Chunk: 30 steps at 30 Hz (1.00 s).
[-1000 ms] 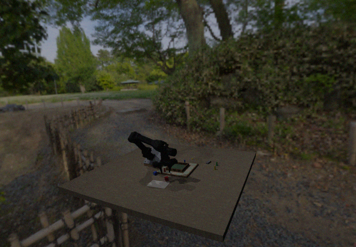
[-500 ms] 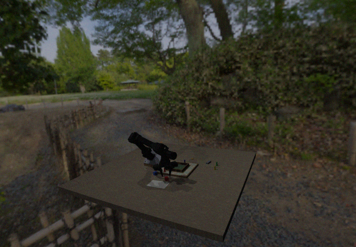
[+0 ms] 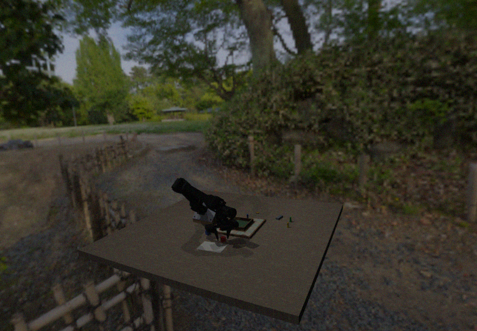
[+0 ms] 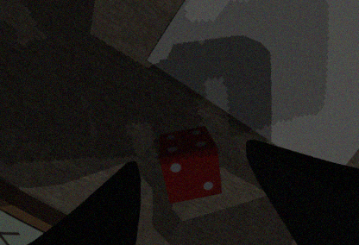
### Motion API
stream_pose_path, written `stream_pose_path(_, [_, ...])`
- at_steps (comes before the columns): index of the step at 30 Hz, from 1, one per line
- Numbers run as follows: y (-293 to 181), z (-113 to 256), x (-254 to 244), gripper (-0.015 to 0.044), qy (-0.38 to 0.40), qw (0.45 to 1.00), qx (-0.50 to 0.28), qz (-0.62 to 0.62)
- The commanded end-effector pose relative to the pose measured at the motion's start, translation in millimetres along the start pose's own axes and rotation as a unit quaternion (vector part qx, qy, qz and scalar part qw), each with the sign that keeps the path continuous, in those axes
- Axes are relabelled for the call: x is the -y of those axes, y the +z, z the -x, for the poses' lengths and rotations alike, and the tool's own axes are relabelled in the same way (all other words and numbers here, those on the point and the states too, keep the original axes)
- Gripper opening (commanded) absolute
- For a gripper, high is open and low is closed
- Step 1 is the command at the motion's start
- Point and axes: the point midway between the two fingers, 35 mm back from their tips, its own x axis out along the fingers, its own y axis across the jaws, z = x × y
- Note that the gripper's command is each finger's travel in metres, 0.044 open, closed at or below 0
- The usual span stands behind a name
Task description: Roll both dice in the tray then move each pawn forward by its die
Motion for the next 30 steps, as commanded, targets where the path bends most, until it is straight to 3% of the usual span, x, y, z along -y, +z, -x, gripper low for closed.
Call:
stream_pose_path(1, [-2.0, -4.5, -2.1, 0.0222, 0.001, 1.000, -0.003, 0.006])
stream_pose_path(5, [-2.0, -4.5, -2.1, 0.0118, 0.001, 1.000, -0.003, 0.006])
stream_pose_path(13, [-2.0, -4.5, -2.1, 0.0064, 0.001, 1.000, -0.003, 0.006])
stream_pose_path(16, [-1.6, -3.0, -2.2, 0.0000, 0.001, 1.000, -0.003, 0.005])
stream_pose_path(30, [3.7, 67.7, -5.8, 0.0000, 0.005, 1.000, -0.007, 0.004])
